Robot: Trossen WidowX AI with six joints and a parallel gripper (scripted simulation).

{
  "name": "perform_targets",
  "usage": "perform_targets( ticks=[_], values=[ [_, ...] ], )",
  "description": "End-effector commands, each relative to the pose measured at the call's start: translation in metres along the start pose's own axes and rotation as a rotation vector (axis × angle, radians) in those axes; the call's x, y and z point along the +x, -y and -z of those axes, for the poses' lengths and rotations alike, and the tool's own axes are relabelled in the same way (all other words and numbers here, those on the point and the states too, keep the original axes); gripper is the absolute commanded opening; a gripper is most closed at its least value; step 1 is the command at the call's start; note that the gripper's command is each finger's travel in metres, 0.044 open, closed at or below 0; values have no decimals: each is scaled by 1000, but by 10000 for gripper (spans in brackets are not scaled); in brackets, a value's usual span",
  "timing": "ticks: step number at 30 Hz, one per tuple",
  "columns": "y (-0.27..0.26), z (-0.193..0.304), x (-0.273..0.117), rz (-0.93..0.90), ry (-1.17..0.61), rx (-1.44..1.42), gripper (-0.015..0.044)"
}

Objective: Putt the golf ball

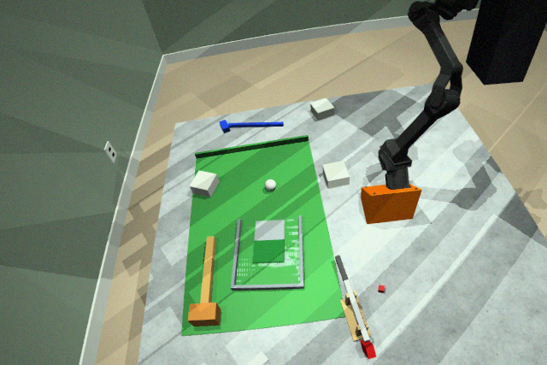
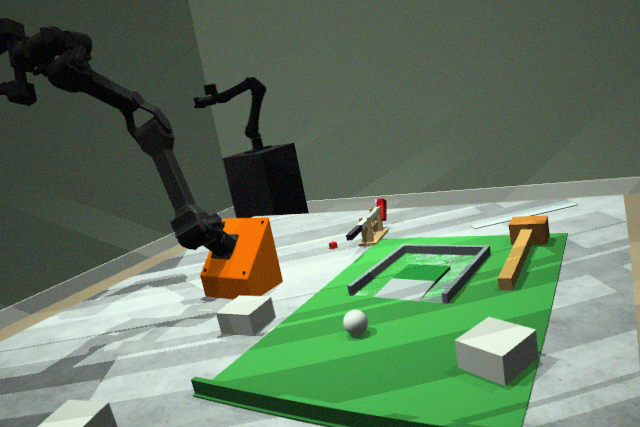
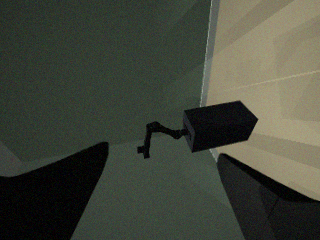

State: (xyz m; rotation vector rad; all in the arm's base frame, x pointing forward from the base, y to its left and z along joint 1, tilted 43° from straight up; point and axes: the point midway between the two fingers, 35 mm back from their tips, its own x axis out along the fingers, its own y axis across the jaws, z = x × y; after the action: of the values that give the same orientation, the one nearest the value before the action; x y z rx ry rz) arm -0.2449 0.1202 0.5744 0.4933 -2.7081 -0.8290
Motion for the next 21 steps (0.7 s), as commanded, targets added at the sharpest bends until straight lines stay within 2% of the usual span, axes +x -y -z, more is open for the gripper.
perform_targets(
  ticks=[1,4,11,21],
  values=[
    [1,1,0,0,-2,-4,426],
    [9,15,4,5,-30,-64,440],
    [52,84,9,-3,-184,-327,440],
    [133,196,-24,-68,-485,-673,440]
  ],
)
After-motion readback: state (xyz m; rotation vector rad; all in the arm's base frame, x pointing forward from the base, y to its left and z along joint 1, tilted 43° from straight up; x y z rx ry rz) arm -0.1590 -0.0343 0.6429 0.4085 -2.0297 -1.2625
